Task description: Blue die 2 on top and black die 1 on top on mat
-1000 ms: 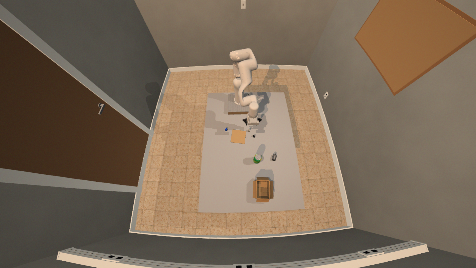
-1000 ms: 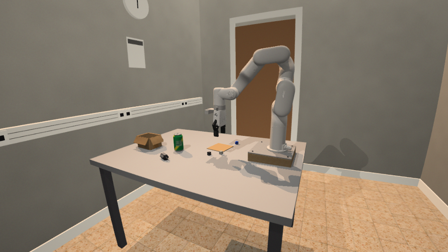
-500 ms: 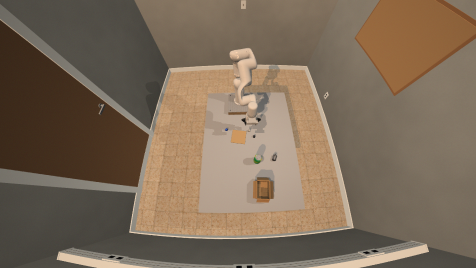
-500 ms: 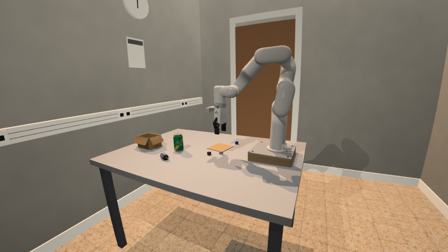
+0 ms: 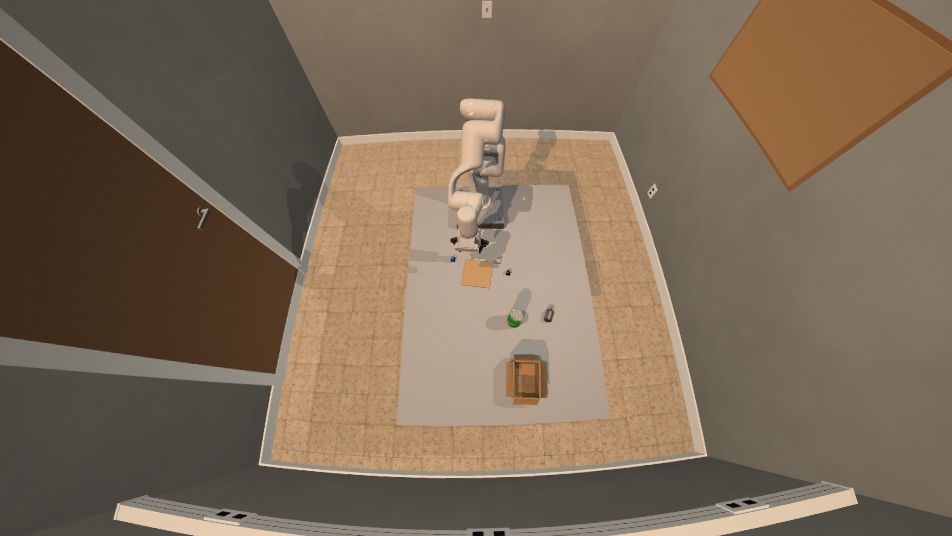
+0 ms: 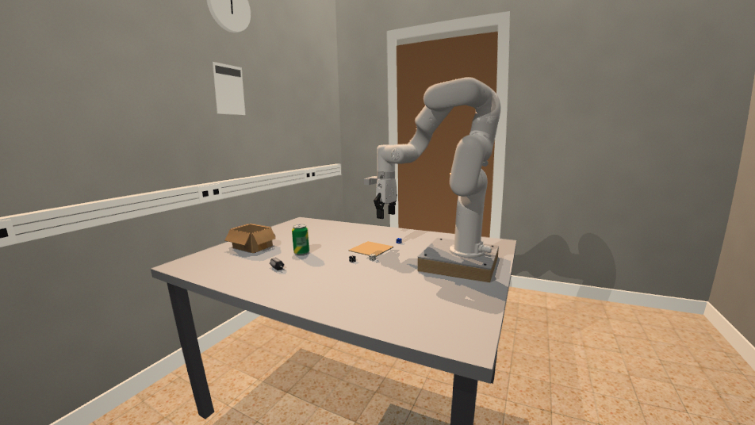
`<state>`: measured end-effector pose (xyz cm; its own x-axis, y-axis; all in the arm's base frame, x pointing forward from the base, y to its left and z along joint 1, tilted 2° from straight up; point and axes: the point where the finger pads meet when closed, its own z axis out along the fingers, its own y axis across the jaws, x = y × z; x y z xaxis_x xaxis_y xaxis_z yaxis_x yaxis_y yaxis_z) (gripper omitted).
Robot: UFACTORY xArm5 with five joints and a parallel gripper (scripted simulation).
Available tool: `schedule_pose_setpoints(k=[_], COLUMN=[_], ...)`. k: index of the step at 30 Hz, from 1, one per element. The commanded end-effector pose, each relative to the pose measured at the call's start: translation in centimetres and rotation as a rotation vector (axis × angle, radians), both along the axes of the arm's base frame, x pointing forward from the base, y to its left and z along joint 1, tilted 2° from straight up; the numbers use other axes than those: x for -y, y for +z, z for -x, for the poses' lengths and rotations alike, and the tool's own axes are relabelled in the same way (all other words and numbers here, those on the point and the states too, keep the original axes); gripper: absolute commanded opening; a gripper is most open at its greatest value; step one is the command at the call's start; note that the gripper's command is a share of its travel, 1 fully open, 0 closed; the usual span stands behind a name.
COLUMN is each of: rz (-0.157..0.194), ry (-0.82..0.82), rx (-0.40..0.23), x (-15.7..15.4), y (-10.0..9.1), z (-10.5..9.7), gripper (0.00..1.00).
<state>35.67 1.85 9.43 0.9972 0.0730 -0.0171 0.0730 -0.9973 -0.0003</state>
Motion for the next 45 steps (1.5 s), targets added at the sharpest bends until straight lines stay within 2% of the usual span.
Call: schedule_pose_setpoints(k=[1, 2, 6, 28, 40, 43, 45], rz=[-0.002, -0.002, -0.003, -0.003, 0.003, 0.004, 0.006], ry=[-0.025, -0.039, -0.054, -0.076, -0.453, -0.479, -0.588], rx=[0.002, 0.002, 0.001, 0.001, 0.0, 0.0, 0.0], x=[4.9, 6.9, 9.0, 9.4, 9.4, 9.4, 9.4], y=[0.0, 0.0, -0.1, -0.1, -1.4, -1.5, -1.8], z=[-0.5, -0.3, 0.1, 0.2, 0.1, 0.1, 0.1], gripper=[1.0, 1.0, 1.0, 1.0, 1.0, 1.0, 1.0])
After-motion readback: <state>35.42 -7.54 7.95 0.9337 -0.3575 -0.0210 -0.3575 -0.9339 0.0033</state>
